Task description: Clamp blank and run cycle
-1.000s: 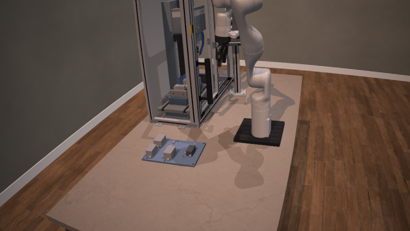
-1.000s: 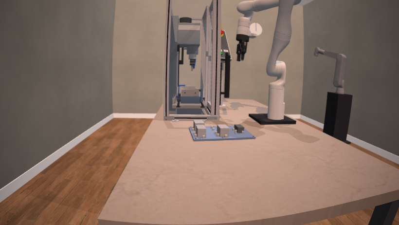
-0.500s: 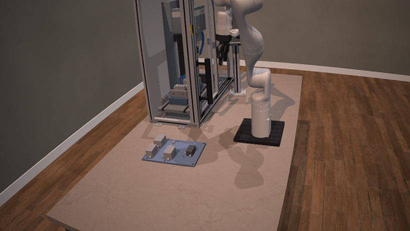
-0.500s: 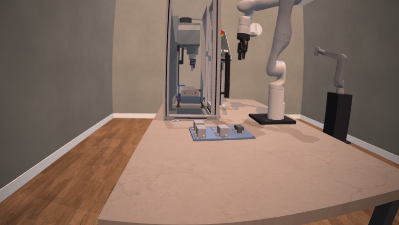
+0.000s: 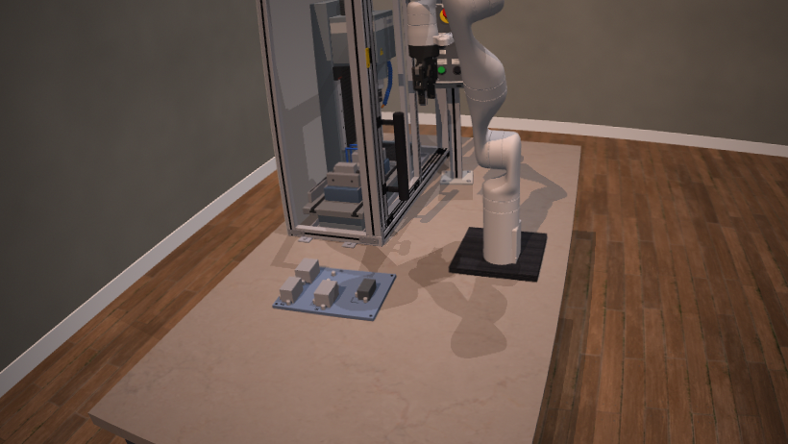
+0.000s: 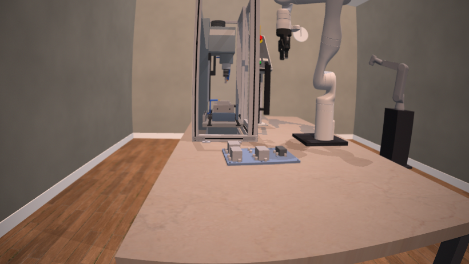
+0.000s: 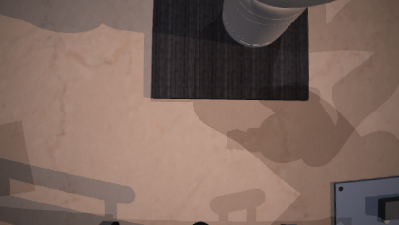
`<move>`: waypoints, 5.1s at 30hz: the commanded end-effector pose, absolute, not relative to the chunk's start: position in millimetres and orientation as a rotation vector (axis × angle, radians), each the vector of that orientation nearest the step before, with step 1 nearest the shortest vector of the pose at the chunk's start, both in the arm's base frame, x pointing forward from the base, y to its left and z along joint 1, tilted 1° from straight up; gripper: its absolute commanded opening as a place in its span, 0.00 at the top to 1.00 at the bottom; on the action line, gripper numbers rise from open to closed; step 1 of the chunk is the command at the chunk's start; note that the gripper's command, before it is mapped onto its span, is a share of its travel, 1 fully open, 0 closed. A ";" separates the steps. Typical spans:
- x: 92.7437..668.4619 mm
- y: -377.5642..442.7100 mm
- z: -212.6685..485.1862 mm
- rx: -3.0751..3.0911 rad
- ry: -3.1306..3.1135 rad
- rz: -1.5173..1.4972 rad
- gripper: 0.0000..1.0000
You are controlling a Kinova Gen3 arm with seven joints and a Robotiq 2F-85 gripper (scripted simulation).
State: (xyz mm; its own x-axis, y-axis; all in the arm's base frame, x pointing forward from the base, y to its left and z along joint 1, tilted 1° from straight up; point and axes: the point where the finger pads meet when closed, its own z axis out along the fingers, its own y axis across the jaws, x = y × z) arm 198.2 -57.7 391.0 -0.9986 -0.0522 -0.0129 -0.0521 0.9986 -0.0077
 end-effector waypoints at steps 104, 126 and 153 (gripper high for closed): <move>227.9 -229.6 478.9 -0.291 2.730 -1.262 0.90; 231.5 -250.1 488.0 -0.330 2.575 -1.503 0.90; 241.2 -285.4 467.4 -0.330 2.575 -1.503 0.90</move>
State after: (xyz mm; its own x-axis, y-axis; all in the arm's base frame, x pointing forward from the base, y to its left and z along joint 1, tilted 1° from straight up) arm 238.9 -276.8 471.9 -0.9659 -0.2588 -0.0111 -0.1177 0.4764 -0.8713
